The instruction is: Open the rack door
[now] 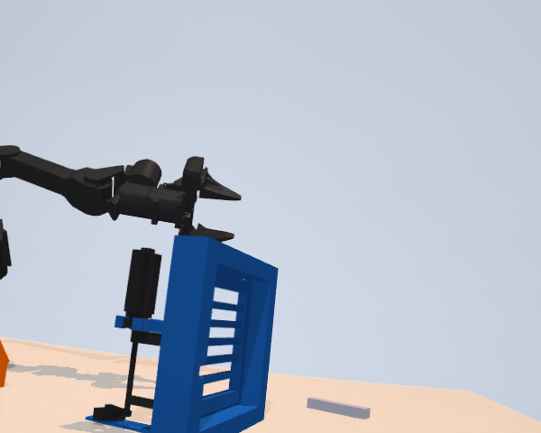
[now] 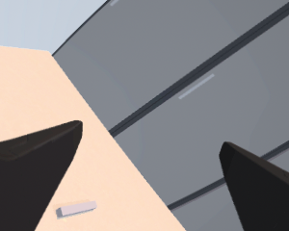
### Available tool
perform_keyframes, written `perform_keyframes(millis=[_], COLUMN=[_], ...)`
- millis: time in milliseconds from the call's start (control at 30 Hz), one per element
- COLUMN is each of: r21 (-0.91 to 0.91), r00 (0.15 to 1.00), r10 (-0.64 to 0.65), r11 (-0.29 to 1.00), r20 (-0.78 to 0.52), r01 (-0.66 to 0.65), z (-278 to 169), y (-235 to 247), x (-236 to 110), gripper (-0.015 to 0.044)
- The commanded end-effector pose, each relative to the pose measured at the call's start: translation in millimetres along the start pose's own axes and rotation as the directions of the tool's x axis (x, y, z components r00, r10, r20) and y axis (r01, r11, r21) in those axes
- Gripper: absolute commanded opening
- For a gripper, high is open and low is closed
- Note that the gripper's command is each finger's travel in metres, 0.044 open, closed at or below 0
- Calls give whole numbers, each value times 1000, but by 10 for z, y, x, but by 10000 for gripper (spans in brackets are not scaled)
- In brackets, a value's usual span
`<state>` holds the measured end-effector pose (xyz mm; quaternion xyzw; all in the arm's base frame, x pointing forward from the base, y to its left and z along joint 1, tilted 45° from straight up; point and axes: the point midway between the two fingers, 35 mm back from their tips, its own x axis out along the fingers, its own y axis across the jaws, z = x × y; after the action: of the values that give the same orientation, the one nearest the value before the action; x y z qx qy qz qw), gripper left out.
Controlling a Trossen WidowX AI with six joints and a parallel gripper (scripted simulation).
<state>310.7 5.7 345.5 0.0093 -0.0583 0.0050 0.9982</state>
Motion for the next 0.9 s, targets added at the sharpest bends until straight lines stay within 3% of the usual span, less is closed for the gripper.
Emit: perform_keyframes(millis=[0, 133, 467, 867], r21=[-1, -25, -75, -73], r00=[1000, 996, 944, 825], r10=[-1, -25, -122, -127], r11=[1000, 999, 992, 992], r20=[-4, -90, -306, -551], r01=[1, 23, 103, 104], z=[-7, -152, -649, -1136], y=[-5, -111, -559, -887], x=[6, 121, 326, 405], gripper=[374, 284, 284, 284])
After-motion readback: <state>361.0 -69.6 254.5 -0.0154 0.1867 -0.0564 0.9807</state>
